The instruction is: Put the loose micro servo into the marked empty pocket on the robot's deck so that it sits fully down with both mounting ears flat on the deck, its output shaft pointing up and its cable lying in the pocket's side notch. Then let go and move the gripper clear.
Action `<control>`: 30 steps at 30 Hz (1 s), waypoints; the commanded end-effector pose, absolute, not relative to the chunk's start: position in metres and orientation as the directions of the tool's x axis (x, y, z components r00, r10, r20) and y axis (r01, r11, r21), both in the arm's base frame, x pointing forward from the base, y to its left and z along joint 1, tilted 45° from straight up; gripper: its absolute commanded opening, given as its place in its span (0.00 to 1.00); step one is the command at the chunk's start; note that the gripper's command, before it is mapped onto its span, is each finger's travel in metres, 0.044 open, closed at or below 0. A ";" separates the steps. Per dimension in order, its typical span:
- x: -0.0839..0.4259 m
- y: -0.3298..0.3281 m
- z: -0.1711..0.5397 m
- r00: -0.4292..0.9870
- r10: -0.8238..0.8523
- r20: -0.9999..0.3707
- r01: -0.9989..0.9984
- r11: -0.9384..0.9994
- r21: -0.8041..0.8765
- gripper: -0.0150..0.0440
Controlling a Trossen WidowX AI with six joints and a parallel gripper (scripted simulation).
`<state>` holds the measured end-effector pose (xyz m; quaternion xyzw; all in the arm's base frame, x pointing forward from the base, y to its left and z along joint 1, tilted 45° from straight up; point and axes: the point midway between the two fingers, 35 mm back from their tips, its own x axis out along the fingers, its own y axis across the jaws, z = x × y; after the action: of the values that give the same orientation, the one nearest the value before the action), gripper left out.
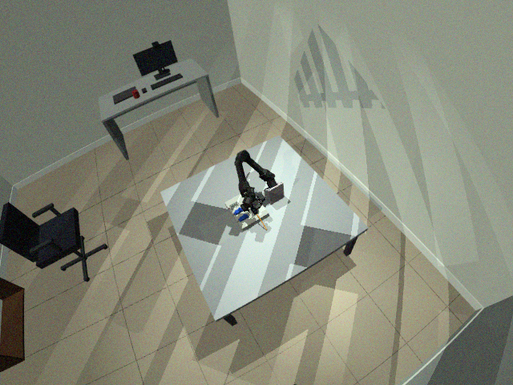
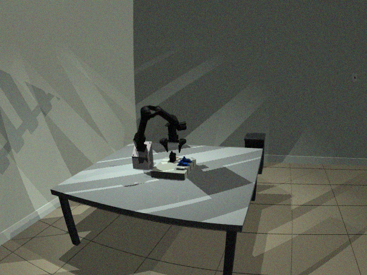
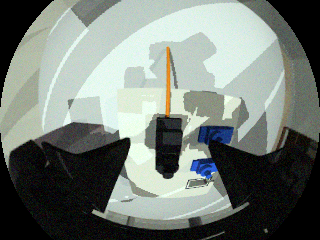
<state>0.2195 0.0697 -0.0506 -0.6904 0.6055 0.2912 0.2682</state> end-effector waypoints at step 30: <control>0.217 0.070 -0.047 0.093 -0.688 -0.720 -0.992 -0.124 -0.009 0.25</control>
<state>0.2161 0.0590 -0.0564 -0.6900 0.6119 0.2904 0.2554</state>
